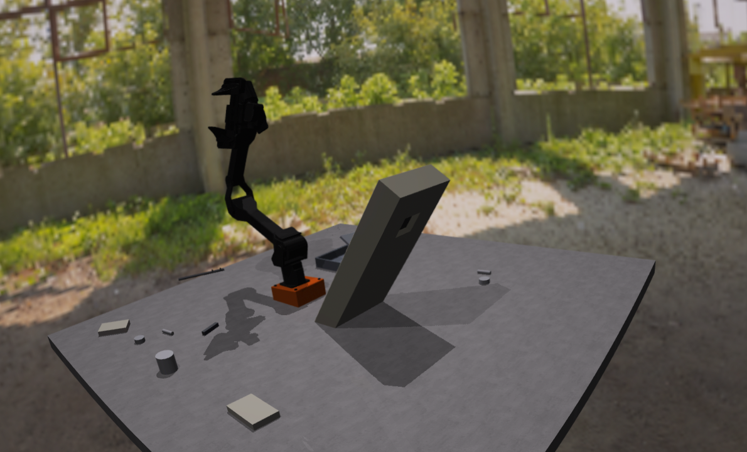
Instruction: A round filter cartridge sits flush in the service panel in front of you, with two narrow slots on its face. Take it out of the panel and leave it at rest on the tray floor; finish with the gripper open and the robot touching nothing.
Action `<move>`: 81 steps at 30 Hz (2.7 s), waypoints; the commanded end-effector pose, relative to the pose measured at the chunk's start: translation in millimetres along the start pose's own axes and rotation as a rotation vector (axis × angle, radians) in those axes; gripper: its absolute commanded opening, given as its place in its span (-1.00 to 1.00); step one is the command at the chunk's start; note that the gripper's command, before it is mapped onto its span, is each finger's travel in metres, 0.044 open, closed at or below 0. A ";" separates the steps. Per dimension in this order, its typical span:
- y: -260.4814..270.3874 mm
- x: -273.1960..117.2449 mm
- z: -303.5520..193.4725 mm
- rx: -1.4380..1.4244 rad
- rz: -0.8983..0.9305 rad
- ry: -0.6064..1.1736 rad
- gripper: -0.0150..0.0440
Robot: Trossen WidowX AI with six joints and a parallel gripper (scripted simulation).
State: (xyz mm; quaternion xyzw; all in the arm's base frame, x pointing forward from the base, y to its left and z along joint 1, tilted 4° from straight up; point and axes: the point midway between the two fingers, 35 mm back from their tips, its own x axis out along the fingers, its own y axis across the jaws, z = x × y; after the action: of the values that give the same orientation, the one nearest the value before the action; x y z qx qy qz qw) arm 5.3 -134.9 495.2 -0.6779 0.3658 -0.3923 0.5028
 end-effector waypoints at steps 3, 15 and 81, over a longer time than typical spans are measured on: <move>-1.8 4.7 19.2 0.111 -0.004 -0.057 0.60; 14.6 16.4 171.8 0.998 0.320 -0.451 -0.12; 154.1 -59.8 389.6 2.208 1.785 0.699 -0.12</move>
State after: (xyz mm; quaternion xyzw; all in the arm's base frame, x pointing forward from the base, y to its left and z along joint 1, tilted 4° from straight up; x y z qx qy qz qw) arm 310.5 35.9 267.1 0.6173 0.2742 -0.1732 0.7168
